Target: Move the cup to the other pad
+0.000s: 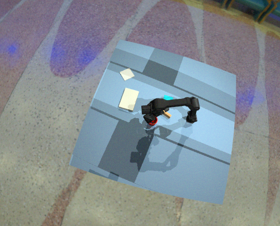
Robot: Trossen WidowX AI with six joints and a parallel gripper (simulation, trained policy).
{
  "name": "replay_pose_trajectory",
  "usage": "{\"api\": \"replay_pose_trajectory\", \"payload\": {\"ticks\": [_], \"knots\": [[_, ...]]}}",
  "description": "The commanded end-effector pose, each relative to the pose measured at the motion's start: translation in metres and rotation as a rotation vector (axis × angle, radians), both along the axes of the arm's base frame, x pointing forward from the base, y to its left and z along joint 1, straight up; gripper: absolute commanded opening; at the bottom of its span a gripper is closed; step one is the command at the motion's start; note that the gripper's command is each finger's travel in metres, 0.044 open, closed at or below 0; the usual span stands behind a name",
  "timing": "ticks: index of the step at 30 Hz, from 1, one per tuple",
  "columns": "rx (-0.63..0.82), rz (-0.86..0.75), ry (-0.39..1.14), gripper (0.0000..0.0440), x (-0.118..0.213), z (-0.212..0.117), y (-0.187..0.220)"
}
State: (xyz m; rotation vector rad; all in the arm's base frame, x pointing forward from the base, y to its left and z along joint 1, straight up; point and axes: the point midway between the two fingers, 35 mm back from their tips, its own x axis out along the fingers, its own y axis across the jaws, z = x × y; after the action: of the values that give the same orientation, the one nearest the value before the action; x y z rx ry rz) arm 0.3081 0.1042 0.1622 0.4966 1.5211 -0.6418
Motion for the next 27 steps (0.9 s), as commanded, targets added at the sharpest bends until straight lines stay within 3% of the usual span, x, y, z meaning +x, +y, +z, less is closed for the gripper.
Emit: {"api": "replay_pose_trajectory", "payload": {"ticks": [1, 27], "knots": [[-0.028, -0.01, 0.03, 0.0188, -0.002, -0.014, -0.002], [-0.072, 0.067, 0.126, 0.0201, -0.007, -0.097, -0.007]]}}
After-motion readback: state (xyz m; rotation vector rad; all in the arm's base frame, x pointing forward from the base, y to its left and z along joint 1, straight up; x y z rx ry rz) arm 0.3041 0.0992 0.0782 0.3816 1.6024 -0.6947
